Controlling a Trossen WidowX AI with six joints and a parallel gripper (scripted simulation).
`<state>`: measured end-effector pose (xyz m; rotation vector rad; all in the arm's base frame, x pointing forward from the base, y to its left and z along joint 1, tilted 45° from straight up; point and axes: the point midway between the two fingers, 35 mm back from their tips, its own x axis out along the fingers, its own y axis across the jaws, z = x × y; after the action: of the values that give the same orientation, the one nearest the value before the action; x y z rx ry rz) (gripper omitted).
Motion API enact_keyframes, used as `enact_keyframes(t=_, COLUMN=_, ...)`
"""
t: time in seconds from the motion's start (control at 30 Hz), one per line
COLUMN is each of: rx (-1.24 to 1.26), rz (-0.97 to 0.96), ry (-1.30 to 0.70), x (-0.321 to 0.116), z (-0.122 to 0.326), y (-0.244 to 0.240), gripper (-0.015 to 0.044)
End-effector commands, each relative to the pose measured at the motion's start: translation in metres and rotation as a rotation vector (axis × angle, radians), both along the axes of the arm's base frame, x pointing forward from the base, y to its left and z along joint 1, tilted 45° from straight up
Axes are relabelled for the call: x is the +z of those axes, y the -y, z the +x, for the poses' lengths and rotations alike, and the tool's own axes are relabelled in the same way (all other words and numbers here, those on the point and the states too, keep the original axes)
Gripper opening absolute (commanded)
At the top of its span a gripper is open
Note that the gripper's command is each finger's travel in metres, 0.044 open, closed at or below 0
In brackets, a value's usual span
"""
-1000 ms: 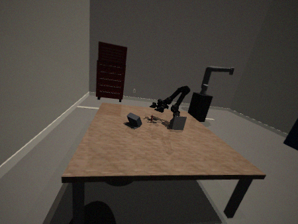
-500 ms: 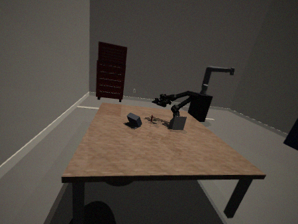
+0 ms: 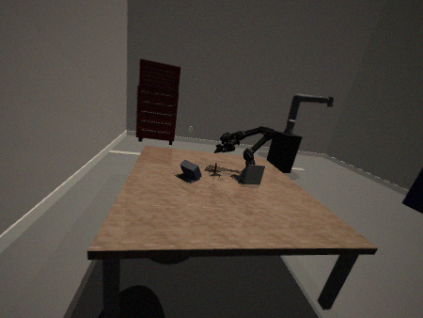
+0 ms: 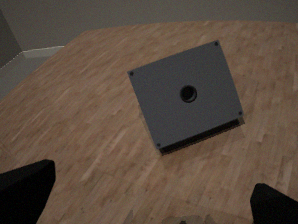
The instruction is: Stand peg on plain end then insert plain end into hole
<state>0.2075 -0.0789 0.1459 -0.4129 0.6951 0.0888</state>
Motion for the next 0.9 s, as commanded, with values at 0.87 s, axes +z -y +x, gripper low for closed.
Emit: enact_keyframes(t=0.87, rx=-0.449, rz=-0.224, ry=-0.762, x=-0.038, z=-0.006, y=0.025, gripper=0.0440)
